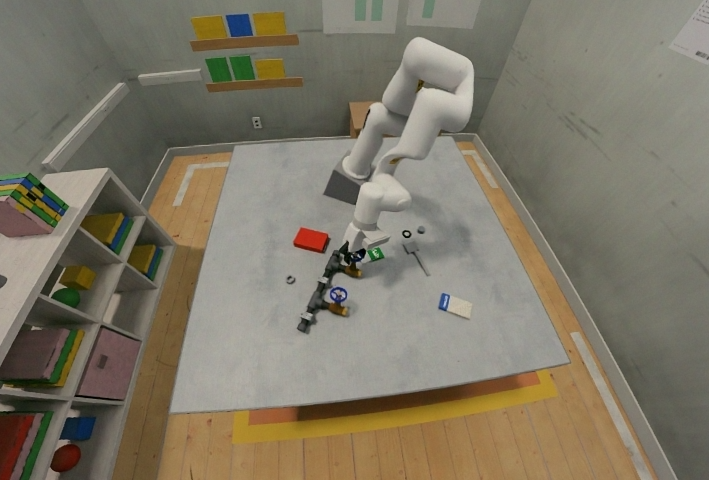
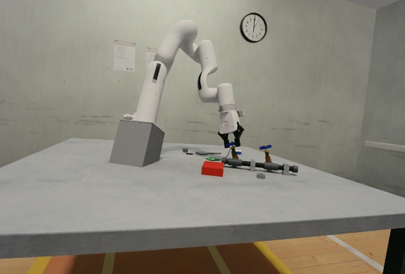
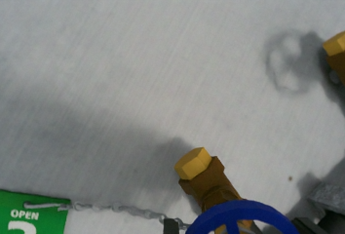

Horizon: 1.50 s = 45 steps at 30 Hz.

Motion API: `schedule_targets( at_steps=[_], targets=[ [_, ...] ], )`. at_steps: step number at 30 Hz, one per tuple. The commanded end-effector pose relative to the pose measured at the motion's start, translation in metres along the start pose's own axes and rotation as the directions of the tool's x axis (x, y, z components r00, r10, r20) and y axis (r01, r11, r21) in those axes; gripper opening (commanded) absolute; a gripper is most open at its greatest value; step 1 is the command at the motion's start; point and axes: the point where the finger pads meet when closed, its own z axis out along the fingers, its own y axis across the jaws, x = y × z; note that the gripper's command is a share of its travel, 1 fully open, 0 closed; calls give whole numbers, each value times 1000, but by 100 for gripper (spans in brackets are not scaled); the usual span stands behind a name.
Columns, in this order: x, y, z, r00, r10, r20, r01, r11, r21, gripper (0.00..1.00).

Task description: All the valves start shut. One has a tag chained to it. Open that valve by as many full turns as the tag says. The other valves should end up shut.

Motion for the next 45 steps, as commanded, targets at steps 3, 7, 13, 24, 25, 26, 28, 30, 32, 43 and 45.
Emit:
schedule_targets(
  at_steps=[3, 7, 13, 24, 25, 26, 28, 30, 32, 43, 45],
  targets=[
    [1, 1, 0, 937, -346, -47, 344, 938, -35, 0],
    [1, 1, 0, 872, -489, -38, 487, 872, -43, 0],
    [1, 1, 0, 715, -699, -35, 696, 715, -62, 0],
    [1, 1, 0, 547, -835, -56, 828, 550, -108, 0],
    [1, 1, 0, 547, -835, -56, 828, 550, -108, 0],
    [1, 1, 0, 547, -835, -56, 828, 550, -108, 0],
    [1, 1, 0, 547, -835, -56, 828, 550, -108, 0],
    [1, 1, 0, 547, -835, -56, 828, 550, -108, 0],
    [1, 1, 0, 547, -835, -56, 828, 550, -108, 0],
    [1, 1, 0, 547, -835, -56, 828, 550, -108, 0],
    [1, 1, 0, 547, -835, -56, 828, 550, -108, 0]
  ],
)
